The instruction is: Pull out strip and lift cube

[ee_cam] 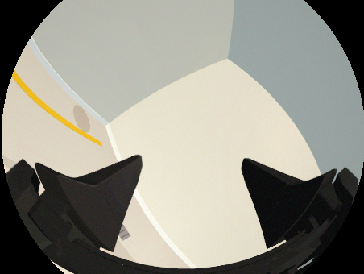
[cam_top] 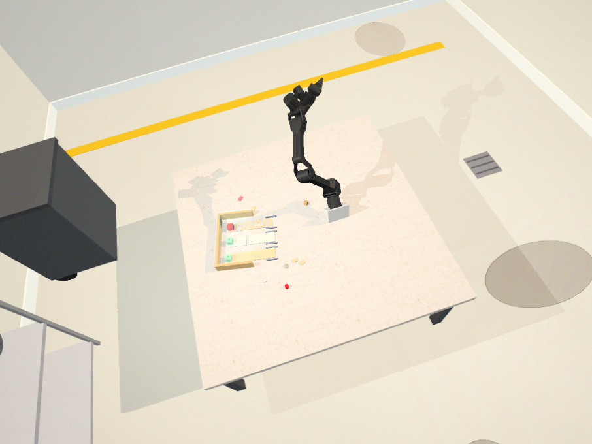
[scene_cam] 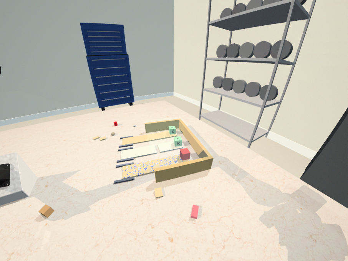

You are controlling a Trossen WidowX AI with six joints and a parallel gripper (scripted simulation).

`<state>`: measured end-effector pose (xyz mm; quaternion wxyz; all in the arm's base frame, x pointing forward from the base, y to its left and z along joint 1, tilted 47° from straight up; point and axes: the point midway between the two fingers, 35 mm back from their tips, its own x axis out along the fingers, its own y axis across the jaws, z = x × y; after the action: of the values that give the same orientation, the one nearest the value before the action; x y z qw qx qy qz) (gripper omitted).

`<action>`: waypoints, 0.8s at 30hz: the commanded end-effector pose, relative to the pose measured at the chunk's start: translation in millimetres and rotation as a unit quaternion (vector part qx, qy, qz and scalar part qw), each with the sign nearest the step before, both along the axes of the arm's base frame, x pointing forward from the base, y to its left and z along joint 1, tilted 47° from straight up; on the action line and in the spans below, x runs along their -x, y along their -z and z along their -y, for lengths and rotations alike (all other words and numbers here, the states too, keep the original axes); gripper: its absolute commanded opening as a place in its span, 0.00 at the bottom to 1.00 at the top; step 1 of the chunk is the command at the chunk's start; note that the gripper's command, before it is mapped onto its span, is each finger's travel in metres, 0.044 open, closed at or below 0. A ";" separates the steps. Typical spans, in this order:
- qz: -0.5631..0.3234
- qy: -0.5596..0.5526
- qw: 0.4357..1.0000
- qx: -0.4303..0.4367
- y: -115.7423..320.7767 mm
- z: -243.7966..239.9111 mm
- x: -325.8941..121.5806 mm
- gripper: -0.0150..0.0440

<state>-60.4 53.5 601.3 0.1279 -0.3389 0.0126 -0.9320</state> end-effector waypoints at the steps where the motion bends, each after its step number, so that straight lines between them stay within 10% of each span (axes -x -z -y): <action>1: 0.018 -0.069 0.997 -0.021 5.6 36.3 17.5 0.93; 15: 0.085 -0.291 0.947 -0.103 47.8 174.4 18.4 0.93; 24: 0.103 -0.447 0.860 -0.222 110.3 280.0 -66.1 0.93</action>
<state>-21.8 -205.1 509.6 0.5635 -0.1869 0.0368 -0.8039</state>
